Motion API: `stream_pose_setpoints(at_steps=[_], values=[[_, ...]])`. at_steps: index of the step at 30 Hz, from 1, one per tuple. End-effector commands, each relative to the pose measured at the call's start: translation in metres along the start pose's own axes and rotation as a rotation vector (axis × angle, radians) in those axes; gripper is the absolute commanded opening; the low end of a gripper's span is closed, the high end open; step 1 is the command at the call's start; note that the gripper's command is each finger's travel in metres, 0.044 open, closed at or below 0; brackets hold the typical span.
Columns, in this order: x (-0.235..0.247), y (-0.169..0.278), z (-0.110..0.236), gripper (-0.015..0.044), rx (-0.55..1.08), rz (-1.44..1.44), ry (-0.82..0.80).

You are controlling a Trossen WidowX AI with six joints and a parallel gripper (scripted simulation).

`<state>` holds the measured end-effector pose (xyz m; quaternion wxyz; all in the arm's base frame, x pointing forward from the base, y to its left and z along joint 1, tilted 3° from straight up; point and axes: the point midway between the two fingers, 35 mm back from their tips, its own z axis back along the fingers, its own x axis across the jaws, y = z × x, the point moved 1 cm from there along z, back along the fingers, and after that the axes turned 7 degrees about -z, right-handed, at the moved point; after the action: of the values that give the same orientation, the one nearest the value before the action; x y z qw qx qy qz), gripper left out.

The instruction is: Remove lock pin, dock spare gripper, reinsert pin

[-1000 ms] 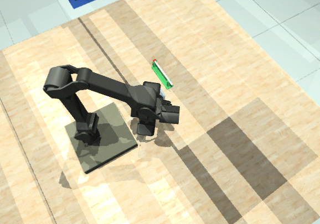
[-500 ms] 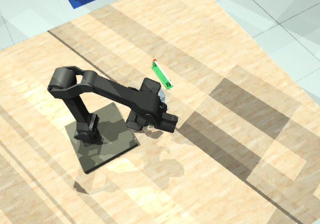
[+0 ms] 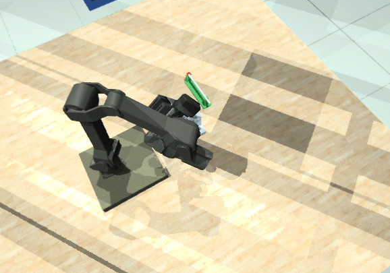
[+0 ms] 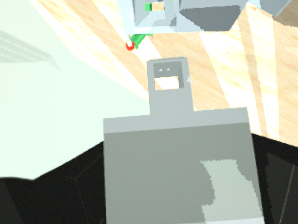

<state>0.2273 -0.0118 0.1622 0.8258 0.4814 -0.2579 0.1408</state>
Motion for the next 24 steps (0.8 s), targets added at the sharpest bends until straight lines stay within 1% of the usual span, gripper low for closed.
stream_pose_setpoints(at_steps=[1, 24], values=[[0.004, 0.003, 0.001, 0.0000, 0.018, -0.034, -0.032], [0.007, -0.018, -0.012, 0.0000, 0.041, -0.057, -0.022]])
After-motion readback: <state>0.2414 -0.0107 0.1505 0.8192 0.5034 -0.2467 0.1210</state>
